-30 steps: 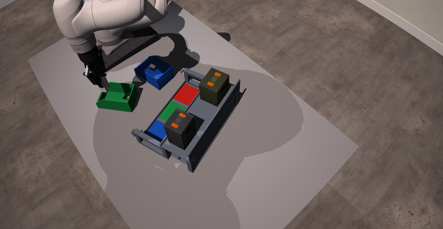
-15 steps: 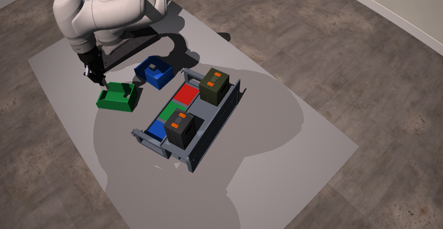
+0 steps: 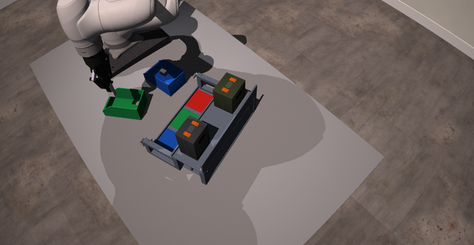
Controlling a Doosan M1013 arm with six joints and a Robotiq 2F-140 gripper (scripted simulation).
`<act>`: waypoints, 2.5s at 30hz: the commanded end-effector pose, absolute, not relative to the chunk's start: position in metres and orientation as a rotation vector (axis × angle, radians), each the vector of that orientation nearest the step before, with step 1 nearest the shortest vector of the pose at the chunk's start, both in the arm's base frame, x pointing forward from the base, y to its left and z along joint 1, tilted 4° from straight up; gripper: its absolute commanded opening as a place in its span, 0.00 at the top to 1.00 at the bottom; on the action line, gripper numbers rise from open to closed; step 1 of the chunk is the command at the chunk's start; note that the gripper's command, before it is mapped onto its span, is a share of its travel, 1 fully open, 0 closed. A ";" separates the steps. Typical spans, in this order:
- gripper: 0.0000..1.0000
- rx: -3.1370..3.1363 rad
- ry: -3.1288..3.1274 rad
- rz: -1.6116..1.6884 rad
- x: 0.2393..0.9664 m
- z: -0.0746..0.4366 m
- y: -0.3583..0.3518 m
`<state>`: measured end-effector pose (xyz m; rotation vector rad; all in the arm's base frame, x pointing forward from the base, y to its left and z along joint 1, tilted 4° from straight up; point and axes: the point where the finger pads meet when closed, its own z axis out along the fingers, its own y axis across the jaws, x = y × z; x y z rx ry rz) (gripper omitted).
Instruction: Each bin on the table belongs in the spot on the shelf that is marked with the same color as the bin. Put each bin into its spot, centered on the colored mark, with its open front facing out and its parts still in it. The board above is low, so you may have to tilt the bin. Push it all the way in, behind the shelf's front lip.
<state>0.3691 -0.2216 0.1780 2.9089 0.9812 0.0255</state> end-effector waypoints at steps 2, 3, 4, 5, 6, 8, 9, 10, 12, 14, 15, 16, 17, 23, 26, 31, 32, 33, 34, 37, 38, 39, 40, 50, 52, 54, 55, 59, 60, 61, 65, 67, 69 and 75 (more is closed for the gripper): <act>0.76 2.909 0.981 0.026 0.369 0.178 -0.222; 0.76 2.909 0.981 0.026 0.369 0.178 -0.222; 0.76 2.909 0.981 0.026 0.369 0.178 -0.222; 0.76 2.909 0.981 0.026 0.369 0.178 -0.222; 0.76 2.909 0.981 0.026 0.369 0.178 -0.222; 0.76 2.909 0.981 0.026 0.369 0.178 -0.222; 0.76 2.909 0.981 0.026 0.369 0.178 -0.222; 0.76 2.909 0.981 0.026 0.369 0.178 -0.222; 0.76 2.909 0.981 0.026 0.369 0.178 -0.222; 0.76 2.909 0.981 0.026 0.369 0.178 -0.222; 0.76 2.909 0.981 0.026 0.369 0.178 -0.222; 0.76 2.909 0.981 0.026 0.369 0.178 -0.222; 0.76 2.909 0.981 0.026 0.369 0.178 -0.222; 0.76 2.909 0.981 0.026 0.369 0.178 -0.222; 0.76 2.909 0.981 0.026 0.369 0.178 -0.222; 0.76 2.909 0.981 0.026 0.369 0.178 -0.222; 0.76 2.909 0.981 0.026 0.369 0.178 -0.222; 0.76 2.909 0.981 0.026 0.369 0.178 -0.222; 0.76 2.909 0.981 0.026 0.369 0.178 -0.222; 0.76 2.909 0.981 0.026 0.369 0.178 -0.222; 0.76 2.909 0.981 0.026 0.369 0.178 -0.222; 0.76 2.909 0.981 0.026 0.369 0.178 -0.222; 0.76 2.909 0.981 0.026 0.369 0.177 -0.222; 0.76 2.909 0.981 0.026 0.369 0.172 -0.222; 0.76 2.909 0.981 0.026 0.369 0.169 -0.222; 0.76 2.909 0.981 0.026 0.370 0.166 -0.222; 0.76 2.909 0.981 0.026 0.370 0.165 -0.223; 0.76 2.909 0.981 0.026 0.370 0.159 -0.223; 0.76 2.909 0.981 0.026 0.370 0.159 -0.223; 0.76 2.909 0.981 0.026 0.370 0.158 -0.223; 0.76 2.909 0.981 0.026 0.370 0.149 -0.224; 0.76 2.909 0.981 0.026 0.370 0.145 -0.224; 0.76 2.909 0.981 0.026 0.371 0.141 -0.224; 0.76 2.909 0.981 0.026 0.371 0.128 -0.225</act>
